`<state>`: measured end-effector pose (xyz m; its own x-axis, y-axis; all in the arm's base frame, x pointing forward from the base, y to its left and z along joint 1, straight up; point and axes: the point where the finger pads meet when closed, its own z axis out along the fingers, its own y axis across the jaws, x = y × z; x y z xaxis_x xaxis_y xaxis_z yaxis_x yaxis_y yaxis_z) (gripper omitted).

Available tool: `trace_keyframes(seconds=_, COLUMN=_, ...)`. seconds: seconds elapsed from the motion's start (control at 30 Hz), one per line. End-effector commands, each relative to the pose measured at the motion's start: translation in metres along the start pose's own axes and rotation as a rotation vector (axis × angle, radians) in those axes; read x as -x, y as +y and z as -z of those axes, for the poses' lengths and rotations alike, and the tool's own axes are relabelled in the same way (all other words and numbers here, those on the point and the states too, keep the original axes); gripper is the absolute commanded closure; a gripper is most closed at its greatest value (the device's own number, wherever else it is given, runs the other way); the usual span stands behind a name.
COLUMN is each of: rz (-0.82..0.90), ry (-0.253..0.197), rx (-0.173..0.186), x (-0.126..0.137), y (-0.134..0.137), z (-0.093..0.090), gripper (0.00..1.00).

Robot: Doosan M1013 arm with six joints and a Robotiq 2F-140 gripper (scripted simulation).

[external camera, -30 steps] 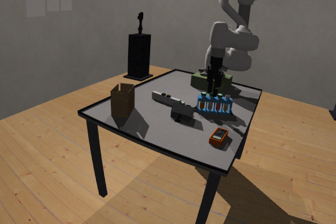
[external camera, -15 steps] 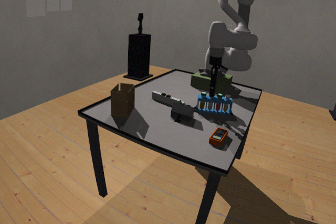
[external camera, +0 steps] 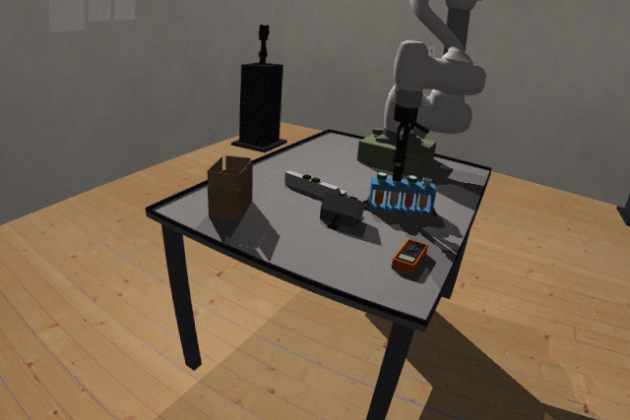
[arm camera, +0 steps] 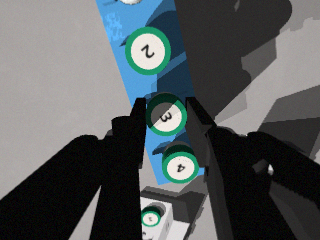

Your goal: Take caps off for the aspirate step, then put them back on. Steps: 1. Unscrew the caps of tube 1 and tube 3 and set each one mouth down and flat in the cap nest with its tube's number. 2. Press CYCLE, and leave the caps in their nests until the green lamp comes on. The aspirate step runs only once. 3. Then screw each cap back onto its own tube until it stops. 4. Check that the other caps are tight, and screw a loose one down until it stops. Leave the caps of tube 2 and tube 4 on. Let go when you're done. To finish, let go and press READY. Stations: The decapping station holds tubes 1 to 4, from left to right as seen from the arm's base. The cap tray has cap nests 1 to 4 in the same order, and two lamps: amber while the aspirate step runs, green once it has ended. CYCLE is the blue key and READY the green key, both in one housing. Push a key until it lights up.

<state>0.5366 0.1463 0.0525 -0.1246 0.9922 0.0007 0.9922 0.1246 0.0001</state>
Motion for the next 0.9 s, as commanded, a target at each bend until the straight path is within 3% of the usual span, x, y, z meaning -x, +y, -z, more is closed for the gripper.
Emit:
trace_keyframes(seconds=0.0, rz=0.000, ry=0.001, rx=0.001, x=-0.0002, y=0.0005, z=0.0007, gripper=0.70)
trace_keyframes(seconds=0.47, rz=0.523, ry=0.000, rx=0.001, x=-0.0002, y=0.0006, z=0.0008, gripper=0.70)
trace_keyframes(seconds=0.6, rz=0.523, ry=0.000, rx=0.001, x=-0.0002, y=0.0006, z=0.0009, gripper=0.70)
trace_keyframes(seconds=0.63, rz=0.523, ry=0.000, rx=0.001, x=-0.0003, y=0.0006, z=0.0006, gripper=0.59)
trace_keyframes(seconds=0.87, rz=0.523, ry=0.000, rx=0.001, x=-0.0002, y=0.0006, z=0.0006, gripper=0.59)
